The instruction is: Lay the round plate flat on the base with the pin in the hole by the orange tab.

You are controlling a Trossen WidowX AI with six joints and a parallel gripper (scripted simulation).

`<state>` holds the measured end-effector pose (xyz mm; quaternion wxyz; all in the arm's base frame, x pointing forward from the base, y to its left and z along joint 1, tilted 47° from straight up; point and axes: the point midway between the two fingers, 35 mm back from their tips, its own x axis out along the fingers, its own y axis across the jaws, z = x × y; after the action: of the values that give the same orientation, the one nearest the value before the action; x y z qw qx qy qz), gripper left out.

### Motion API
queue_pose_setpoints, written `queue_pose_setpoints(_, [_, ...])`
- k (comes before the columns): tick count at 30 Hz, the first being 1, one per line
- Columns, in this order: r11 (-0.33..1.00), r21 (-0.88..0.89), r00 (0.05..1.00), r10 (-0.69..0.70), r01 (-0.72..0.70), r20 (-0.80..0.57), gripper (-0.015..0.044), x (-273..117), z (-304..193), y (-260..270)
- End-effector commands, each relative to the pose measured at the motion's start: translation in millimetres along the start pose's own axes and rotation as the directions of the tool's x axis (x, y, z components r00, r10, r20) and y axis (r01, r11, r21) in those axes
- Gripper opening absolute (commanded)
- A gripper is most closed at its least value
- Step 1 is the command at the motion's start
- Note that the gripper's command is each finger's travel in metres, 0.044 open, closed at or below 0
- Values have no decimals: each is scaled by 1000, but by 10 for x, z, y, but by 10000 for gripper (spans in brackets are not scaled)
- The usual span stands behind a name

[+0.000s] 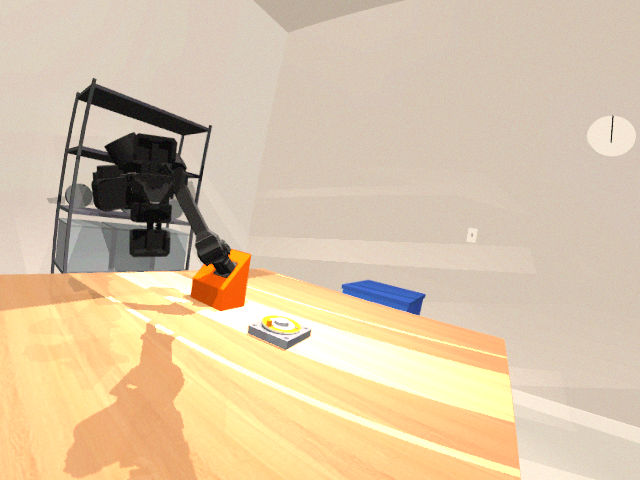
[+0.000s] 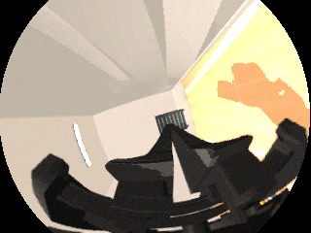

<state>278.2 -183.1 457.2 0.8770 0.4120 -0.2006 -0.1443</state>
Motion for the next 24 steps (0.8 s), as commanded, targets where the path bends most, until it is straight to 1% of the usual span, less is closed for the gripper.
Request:
queue_pose_setpoints(1, [977, -40, 970, -212, 208, -121, 0, 211, -530, -524])
queue_pose_setpoints(4, [933, -118, 911, -357, 339, -206, 0, 257, -936, -866])
queue_pose_setpoints(5, [927, -129, 903, -372, 352, -215, 0, 257, -982, -902])
queue_pose_setpoints(6, [907, -165, 876, -418, 388, -241, 0, 250, -1119, -1008])
queue_pose_setpoints(7, [868, -233, 824, -492, 439, -281, 0, 218, -1346, -1177])
queue_pose_setpoints(8, [841, -279, 789, -536, 464, -302, 0, 187, -1482, -1274])
queue_pose_setpoints(12, [695, -509, 610, -707, 508, -357, 0, -44, -2034, -1655])
queue_pose_setpoints(13, [683, -527, 596, -718, 506, -359, 0, -66, -2069, -1679])
queue_pose_setpoints(14, [646, -579, 555, -750, 498, -360, 0, -133, -2171, -1748])
queue_pose_setpoints(16, [498, -760, 406, -851, 418, -334, 0, -410, -2491, -1967])
queue_pose_setpoints(18, [374, -874, 304, -910, 309, -282, 0, -638, -2673, -2096])
queue_pose_setpoints(20, [226, -964, 210, -958, 143, -194, 0, -893, -2817, -2204])
queue_pose_setpoints(21, [212, -969, 202, -962, 125, -184, 0, -914, -2828, -2212])
queue_pose_setpoints(22, [167, -983, 182, -971, 69, -153, 0, -976, -2860, -2234])
queue_pose_setpoints(23, [94, -995, 154, -983, -29, -97, 0, -1074, -2904, -2263])
queue_pose_setpoints(24, [1, -988, 132, -991, -156, -22, 0, -1188, -2945, -2287])
